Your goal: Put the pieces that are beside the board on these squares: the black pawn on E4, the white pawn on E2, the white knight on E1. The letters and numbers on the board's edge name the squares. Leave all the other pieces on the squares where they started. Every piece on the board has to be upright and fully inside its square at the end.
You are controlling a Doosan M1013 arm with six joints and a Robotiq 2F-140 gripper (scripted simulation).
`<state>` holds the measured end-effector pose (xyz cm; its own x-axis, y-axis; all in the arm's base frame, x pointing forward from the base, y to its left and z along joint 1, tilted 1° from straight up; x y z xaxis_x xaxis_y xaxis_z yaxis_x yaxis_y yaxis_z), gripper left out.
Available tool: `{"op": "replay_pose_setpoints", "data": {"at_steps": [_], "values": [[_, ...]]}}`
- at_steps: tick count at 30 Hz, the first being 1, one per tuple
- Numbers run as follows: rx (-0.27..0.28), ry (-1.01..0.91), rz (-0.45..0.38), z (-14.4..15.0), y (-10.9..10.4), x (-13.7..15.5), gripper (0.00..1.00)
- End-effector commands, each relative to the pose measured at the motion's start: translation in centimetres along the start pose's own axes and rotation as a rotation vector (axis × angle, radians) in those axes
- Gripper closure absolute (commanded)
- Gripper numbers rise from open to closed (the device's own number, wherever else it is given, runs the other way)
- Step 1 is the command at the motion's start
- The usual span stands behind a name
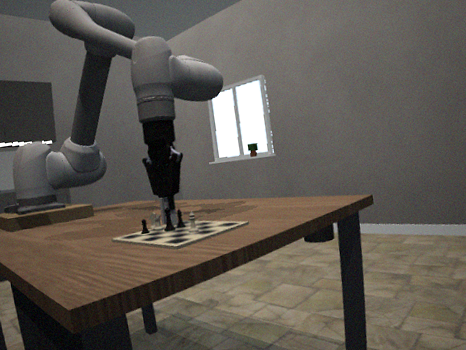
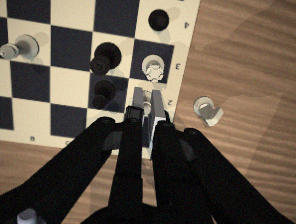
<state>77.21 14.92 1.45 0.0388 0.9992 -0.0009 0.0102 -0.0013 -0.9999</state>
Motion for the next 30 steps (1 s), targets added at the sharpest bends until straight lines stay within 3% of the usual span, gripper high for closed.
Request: {"op": "replay_pose_setpoints", "data": {"at_steps": [1,29,30], "values": [[0.0,0.0,0.0,0.0,-0.02,0.0,1.0],[0.0,0.0,0.0,0.0,-0.02,0.0,1.0],[0.0,0.0,0.0,0.0,-0.02,0.0,0.96]]}}
Point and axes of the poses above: the point where the finger pads meet when closed, its own y axis out along the fingers, its own z axis across the jaws, x = y × z, the point moved 1 cm from there along -y, back along the fingers, and after that the axes turned 11 degrees about y, right-handed, at the moved point
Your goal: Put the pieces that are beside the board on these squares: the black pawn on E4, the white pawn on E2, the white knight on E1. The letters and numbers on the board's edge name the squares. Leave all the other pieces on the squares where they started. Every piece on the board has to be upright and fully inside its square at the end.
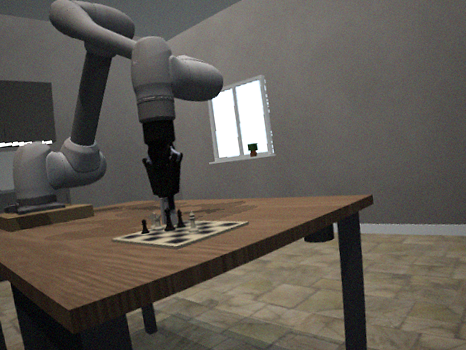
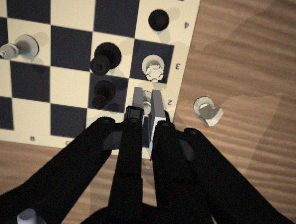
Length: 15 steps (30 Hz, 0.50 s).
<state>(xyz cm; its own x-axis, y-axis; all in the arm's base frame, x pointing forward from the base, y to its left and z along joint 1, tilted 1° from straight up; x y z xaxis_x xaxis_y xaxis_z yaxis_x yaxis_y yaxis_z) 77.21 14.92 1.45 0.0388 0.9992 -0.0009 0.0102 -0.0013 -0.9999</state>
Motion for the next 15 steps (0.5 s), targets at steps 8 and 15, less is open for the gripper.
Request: {"op": "replay_pose_setpoints", "data": {"at_steps": [8,15], "values": [[0.0,0.0,0.0,0.0,-0.02,0.0,0.88],[0.0,0.0,0.0,0.0,-0.02,0.0,0.8]]}}
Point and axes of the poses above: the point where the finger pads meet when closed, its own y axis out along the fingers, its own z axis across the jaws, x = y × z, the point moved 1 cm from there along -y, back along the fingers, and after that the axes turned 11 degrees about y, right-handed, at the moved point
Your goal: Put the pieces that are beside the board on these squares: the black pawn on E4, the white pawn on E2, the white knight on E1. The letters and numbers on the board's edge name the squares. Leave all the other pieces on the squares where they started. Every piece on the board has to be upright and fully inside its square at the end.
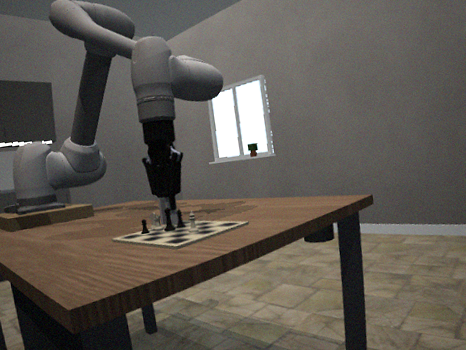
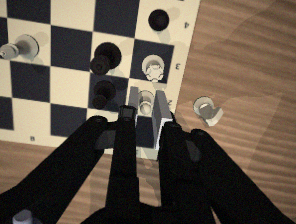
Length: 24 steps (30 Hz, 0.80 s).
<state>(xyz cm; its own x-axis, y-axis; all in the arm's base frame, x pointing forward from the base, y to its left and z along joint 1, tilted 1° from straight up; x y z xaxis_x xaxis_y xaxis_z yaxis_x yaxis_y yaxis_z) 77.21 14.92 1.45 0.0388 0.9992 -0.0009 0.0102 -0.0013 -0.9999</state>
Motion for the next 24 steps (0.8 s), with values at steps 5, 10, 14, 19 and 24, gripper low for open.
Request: {"op": "replay_pose_setpoints", "data": {"at_steps": [5,10,14,19,24], "values": [[0.0,0.0,0.0,0.0,0.0,0.0,0.8],[0.0,0.0,0.0,0.0,0.0,0.0,0.8],[0.0,0.0,0.0,0.0,-0.3,0.0,0.8],[0.0,0.0,0.0,0.0,-1.8,0.0,0.8],[0.0,0.0,0.0,0.0,-3.2,0.0,0.8]]}}
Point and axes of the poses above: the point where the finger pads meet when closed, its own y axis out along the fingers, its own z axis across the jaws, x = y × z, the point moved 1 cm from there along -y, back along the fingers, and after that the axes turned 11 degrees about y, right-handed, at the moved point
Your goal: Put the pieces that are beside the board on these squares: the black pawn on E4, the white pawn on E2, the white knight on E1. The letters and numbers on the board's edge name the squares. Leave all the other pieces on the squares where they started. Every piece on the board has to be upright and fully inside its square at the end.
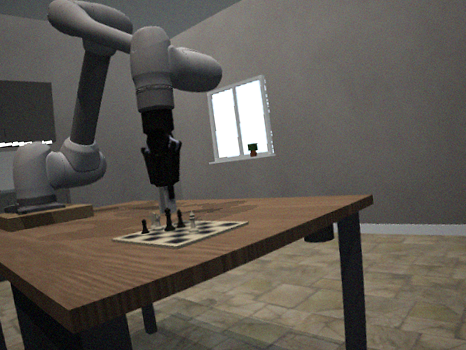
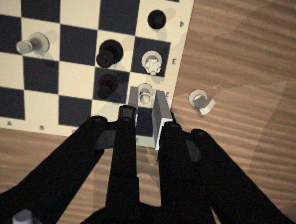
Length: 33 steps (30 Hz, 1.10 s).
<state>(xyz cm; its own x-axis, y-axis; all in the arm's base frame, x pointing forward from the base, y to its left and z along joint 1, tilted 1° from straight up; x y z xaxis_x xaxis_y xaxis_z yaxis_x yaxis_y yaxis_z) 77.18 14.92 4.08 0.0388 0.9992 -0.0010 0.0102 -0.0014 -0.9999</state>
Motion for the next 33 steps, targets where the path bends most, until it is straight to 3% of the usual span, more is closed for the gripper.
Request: {"op": "replay_pose_setpoints", "data": {"at_steps": [1,10,19,20,33], "values": [[0.0,0.0,0.0,0.0,-1.1,0.0,0.8],[0.0,0.0,0.0,0.0,-5.6,0.0,0.8],[0.0,0.0,0.0,0.0,-6.4,0.0,0.8],[0.0,0.0,0.0,0.0,-6.4,0.0,0.0],[0.0,0.0,0.0,0.0,-6.4,0.0,0.0]]}}
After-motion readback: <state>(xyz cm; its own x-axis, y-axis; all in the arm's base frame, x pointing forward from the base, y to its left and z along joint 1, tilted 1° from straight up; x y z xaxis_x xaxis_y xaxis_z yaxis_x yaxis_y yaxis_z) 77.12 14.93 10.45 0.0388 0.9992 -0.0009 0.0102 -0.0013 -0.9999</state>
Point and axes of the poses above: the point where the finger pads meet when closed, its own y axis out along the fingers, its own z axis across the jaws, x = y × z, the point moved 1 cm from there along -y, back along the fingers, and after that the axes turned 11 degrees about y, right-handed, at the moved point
